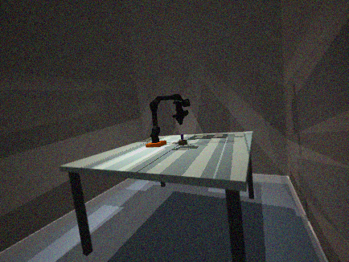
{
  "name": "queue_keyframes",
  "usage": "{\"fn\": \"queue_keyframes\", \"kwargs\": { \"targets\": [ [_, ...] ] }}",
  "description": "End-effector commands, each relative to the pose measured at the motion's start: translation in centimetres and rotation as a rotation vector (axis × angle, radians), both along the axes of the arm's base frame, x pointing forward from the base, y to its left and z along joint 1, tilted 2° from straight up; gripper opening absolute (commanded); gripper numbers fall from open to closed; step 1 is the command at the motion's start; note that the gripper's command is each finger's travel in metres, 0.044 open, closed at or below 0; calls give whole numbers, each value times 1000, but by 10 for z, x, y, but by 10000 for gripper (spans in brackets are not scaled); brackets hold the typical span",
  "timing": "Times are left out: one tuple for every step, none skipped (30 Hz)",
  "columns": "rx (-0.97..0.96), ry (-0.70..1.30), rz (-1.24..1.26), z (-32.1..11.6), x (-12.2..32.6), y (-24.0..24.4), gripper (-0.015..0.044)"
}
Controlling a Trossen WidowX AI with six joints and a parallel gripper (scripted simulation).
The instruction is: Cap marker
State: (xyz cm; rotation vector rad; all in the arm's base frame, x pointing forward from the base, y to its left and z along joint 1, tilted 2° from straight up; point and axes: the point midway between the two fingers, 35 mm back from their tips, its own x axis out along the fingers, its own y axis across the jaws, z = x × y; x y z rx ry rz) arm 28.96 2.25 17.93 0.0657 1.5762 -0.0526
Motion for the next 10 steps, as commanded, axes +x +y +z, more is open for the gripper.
{"fn": "queue_keyframes", "kwargs": {
  "targets": [
    [-1,0,3,1,0,0,236],
    [-1,0,3,1,0,0,262],
    [-1,0,3,1,0,0,289],
    [-1,0,3,1,0,0,315],
    [-1,0,3,1,0,0,341],
    [-1,0,3,1,0,0,367],
    [-1,0,3,1,0,0,394],
    [-1,0,3,1,0,0,420],
    [-1,0,3,1,0,0,440],
    [-1,0,3,1,0,0,440]
  ]
}}
